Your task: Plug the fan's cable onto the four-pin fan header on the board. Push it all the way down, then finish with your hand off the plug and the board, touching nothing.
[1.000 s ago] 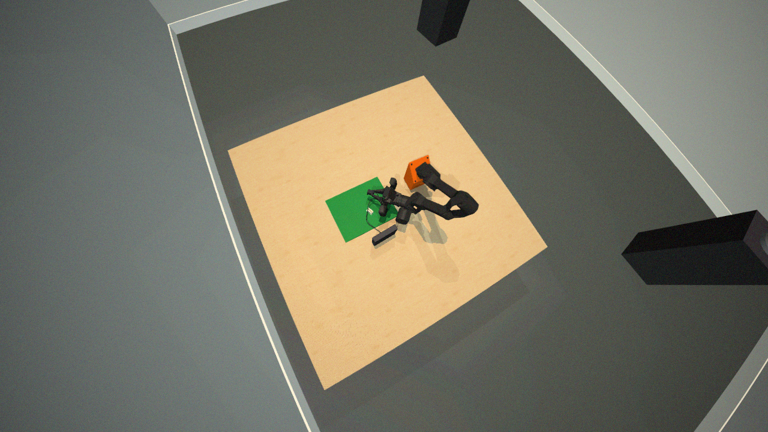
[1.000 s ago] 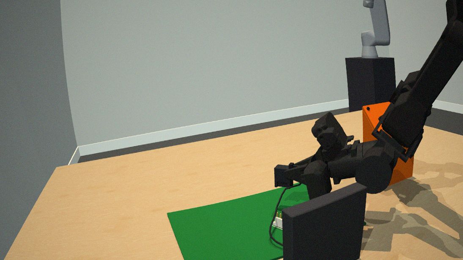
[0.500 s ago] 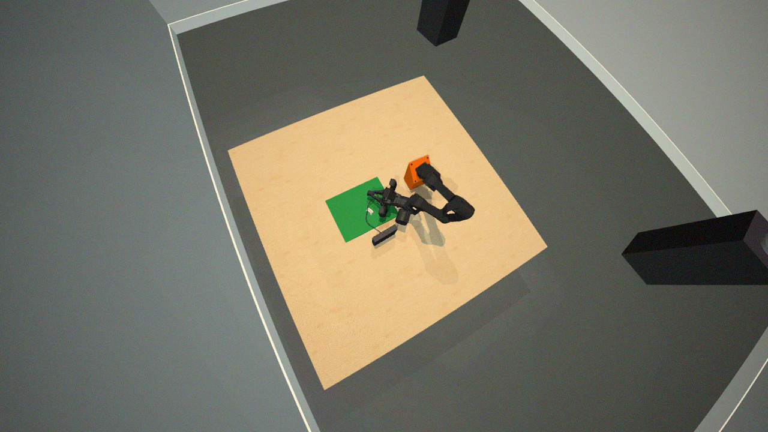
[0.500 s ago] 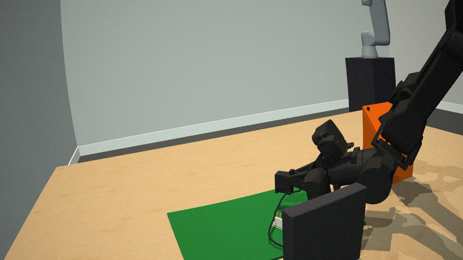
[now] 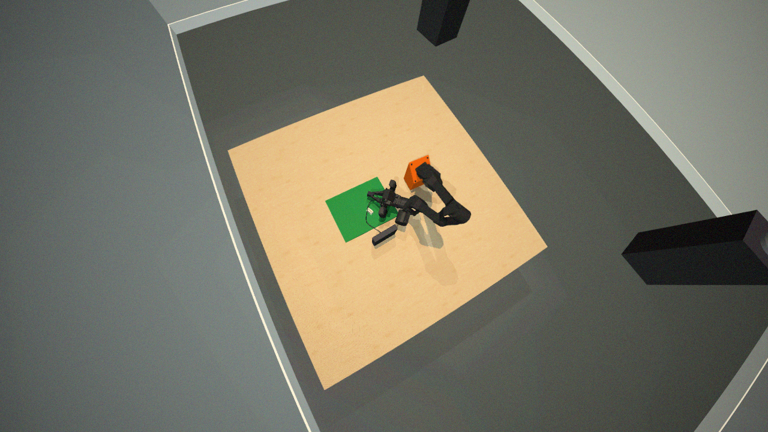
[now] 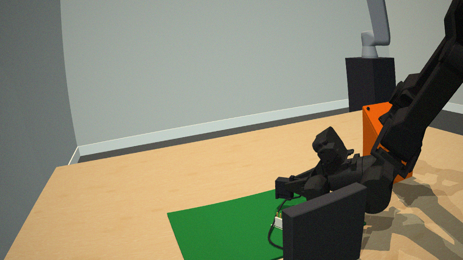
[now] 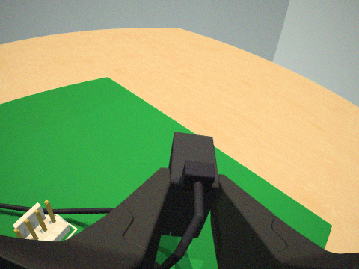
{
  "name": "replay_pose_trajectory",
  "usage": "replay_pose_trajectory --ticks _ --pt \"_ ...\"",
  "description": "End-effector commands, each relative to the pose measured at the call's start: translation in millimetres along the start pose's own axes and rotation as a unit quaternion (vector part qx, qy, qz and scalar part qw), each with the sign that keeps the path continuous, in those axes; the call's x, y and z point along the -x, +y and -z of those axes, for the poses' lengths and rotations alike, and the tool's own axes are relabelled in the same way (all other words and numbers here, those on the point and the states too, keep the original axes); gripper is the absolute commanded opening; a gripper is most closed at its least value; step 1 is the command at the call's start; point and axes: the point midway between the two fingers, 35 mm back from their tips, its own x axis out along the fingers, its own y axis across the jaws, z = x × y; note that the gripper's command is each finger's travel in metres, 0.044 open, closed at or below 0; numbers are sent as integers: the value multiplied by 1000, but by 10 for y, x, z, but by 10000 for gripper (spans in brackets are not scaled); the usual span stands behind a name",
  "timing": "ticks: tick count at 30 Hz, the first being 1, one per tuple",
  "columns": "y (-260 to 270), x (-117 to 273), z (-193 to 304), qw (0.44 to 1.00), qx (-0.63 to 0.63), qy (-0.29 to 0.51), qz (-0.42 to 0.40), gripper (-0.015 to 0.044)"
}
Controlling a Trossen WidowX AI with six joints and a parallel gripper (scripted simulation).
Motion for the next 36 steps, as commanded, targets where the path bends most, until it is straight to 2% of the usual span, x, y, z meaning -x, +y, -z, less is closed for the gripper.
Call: replay_pose_trajectory --ticks 1,36 --pt "13 -17 32 1000 -4 -3 0 0" --pt "5 -33 164 1000 0 0 0 0"
